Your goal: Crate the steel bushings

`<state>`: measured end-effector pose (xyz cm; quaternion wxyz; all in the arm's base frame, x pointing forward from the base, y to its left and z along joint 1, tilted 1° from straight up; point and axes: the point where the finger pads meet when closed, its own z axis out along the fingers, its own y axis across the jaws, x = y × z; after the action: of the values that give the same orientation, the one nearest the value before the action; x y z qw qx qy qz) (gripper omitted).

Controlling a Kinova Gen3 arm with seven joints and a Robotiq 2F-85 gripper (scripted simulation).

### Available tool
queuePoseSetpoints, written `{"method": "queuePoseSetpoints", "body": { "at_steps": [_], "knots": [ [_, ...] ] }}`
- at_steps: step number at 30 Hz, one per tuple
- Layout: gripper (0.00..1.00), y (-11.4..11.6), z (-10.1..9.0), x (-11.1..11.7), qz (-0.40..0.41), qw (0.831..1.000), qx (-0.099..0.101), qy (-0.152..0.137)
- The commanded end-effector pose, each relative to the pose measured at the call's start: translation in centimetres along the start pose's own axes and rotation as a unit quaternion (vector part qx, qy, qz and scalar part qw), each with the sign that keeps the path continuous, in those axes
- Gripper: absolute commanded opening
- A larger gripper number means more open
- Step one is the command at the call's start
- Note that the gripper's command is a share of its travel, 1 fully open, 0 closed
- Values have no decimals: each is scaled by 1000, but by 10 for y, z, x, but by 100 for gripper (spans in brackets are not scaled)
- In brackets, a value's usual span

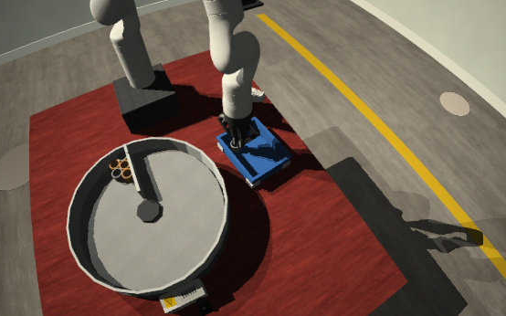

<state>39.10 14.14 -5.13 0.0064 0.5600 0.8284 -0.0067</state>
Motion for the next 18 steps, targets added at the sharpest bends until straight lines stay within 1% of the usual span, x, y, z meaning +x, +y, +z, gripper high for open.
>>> {"method": "queuePoseSetpoints", "body": {
  "at_steps": [1, 9, 14, 18],
  "knots": [
    [16, 1, -3, 0, -1, 1000, -1, -1],
    [16, 1, -3, 0, -1, 1000, -1, -1],
    [16, 1, -41, 0, -1, 1000, -1, -1],
    [16, 1, -41, 0, -1, 1000, -1, -1]
  ]
}}
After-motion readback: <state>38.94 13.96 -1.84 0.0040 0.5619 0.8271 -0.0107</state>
